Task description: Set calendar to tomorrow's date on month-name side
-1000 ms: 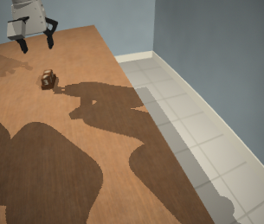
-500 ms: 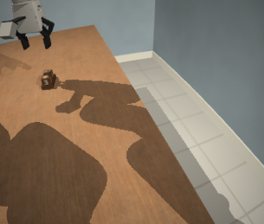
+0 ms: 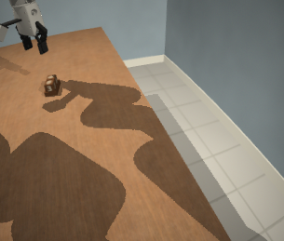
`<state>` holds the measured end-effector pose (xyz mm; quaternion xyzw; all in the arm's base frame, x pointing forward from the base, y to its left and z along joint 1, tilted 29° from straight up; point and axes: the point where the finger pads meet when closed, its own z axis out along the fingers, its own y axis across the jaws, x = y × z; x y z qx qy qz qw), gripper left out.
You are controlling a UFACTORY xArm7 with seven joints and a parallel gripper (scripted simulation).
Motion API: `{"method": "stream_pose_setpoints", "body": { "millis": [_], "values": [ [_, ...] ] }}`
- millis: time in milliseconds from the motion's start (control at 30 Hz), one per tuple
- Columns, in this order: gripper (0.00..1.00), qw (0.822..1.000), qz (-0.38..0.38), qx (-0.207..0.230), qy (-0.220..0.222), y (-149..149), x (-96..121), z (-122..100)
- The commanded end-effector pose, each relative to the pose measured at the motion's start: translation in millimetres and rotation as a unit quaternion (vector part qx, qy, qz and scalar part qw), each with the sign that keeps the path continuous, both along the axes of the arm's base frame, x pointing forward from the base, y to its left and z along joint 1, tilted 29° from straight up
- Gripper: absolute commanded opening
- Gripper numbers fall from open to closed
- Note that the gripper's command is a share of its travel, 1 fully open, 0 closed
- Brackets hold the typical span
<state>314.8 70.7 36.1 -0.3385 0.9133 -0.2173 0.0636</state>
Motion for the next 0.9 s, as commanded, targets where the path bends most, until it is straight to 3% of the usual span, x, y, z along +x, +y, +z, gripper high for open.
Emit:
{"method": "stream_pose_setpoints", "body": {
  "millis": [0,167,567,867],
  "values": [
    [1.00,0.998,-0.048,-0.010,-0.032,6,-2,-9],
    [1.00,0.993,-0.102,0.008,-0.051,15,-9,-19],
    [1.00,0.993,-0.104,0.008,-0.051,11,-6,-28],
    [1.00,0.993,-0.104,0.008,-0.051,-4,5,-63]
  ]
}}
